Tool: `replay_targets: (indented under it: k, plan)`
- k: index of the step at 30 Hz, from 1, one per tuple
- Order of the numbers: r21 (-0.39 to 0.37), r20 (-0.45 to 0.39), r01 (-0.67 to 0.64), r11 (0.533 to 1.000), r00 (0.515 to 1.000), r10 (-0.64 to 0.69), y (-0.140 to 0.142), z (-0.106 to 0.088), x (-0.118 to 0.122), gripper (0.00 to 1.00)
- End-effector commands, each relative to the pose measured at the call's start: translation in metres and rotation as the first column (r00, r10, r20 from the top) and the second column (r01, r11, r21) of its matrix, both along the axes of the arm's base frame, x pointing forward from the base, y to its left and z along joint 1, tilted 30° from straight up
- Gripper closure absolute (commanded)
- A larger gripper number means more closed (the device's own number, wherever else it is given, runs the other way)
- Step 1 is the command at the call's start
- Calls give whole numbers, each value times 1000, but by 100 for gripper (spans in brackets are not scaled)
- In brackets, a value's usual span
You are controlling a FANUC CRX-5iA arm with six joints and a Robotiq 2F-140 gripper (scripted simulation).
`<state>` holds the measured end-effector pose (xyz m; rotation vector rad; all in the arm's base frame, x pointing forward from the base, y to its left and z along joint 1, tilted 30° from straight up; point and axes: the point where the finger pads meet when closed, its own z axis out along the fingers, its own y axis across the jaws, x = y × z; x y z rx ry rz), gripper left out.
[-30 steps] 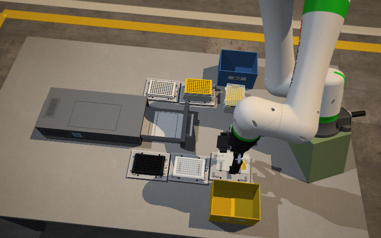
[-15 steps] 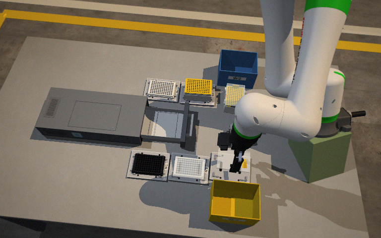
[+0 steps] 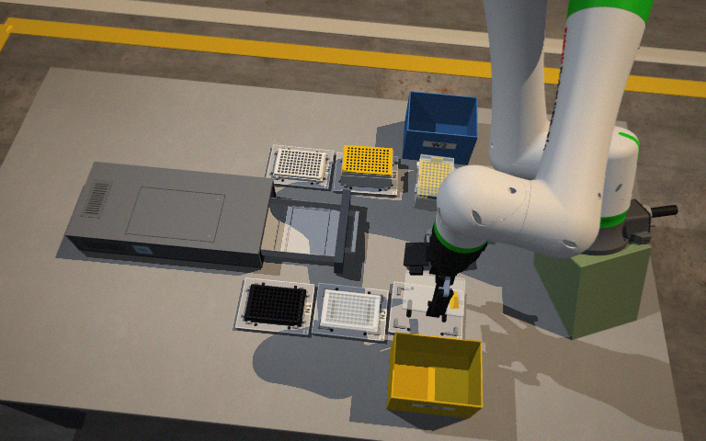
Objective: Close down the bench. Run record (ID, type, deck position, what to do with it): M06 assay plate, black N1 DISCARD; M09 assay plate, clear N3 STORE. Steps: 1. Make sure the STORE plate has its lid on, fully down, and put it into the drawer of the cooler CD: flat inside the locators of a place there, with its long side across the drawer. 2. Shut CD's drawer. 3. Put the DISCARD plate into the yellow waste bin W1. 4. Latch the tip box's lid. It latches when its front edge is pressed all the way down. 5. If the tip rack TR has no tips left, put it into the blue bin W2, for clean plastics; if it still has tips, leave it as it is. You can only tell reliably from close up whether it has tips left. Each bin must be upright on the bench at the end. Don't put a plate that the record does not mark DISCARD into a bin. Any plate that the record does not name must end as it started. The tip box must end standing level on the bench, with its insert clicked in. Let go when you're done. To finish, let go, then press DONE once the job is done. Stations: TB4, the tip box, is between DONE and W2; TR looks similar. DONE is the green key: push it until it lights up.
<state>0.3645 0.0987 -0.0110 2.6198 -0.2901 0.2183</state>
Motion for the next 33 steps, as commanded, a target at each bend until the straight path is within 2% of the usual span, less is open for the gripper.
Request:
replay_targets:
  k: [1,18,28,33]
  plan:
    - [1,1,-1,1000,1000,1,2,3,0,90]
    - [1,1,-1,1000,1000,1,12,21,-2,90]
    - [1,1,-1,1000,1000,1,13,23,-2,90]
    - [-2,-12,-23,1000,1000,23,13,24,11,90]
